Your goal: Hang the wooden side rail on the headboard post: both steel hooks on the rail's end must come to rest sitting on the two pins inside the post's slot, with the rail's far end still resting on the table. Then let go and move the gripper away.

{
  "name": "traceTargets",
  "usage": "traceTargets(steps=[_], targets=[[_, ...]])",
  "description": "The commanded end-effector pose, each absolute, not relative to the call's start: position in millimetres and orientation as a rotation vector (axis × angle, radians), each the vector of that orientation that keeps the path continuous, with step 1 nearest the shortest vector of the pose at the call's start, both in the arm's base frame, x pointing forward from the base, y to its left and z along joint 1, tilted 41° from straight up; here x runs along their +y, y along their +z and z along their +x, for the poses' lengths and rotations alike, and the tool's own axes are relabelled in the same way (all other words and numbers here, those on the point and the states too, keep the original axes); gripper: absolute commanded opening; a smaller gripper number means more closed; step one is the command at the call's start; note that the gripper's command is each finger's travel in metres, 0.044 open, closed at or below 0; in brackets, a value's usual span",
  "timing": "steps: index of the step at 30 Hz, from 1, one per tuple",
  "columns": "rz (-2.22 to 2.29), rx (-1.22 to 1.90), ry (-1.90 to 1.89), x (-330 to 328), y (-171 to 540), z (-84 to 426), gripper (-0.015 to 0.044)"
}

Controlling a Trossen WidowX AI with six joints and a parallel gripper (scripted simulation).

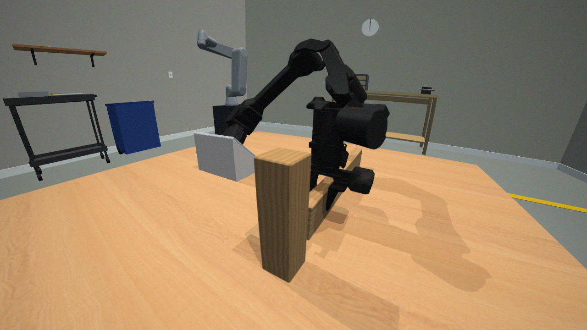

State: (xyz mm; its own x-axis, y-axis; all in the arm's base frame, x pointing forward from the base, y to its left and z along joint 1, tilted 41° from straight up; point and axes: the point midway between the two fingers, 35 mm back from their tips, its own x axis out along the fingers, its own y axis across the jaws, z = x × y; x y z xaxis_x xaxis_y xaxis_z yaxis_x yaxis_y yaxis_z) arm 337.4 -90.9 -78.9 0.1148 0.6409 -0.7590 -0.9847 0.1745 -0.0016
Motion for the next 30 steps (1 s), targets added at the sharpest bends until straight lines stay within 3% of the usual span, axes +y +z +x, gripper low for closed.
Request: traceTargets(steps=[1,30], targets=[[-0.614,0.704,1.292,-96.0,-75.3,339.2,0.0000],[-0.614,0.705,1.292,-99.1,-71.6,338.6,0.0000]])
